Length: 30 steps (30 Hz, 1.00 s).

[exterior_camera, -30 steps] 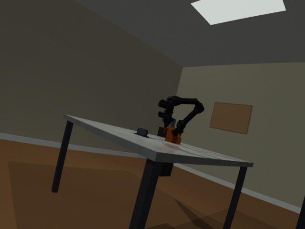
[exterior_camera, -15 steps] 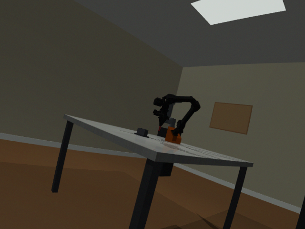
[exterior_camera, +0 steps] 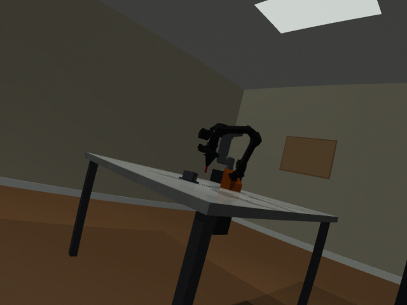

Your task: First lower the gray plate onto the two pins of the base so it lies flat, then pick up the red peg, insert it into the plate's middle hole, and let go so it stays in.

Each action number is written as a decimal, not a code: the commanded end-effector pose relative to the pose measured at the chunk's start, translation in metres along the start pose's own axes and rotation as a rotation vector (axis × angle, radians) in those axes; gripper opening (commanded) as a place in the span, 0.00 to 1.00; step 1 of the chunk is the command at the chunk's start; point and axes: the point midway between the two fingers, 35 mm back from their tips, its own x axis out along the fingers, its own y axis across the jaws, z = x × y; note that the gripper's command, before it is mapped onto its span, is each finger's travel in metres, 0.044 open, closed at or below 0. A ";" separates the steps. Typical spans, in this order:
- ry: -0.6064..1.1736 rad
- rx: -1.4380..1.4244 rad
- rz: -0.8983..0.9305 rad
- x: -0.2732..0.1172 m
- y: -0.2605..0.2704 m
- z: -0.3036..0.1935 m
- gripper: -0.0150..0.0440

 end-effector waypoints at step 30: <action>0.016 0.006 0.012 0.007 -0.008 0.101 0.25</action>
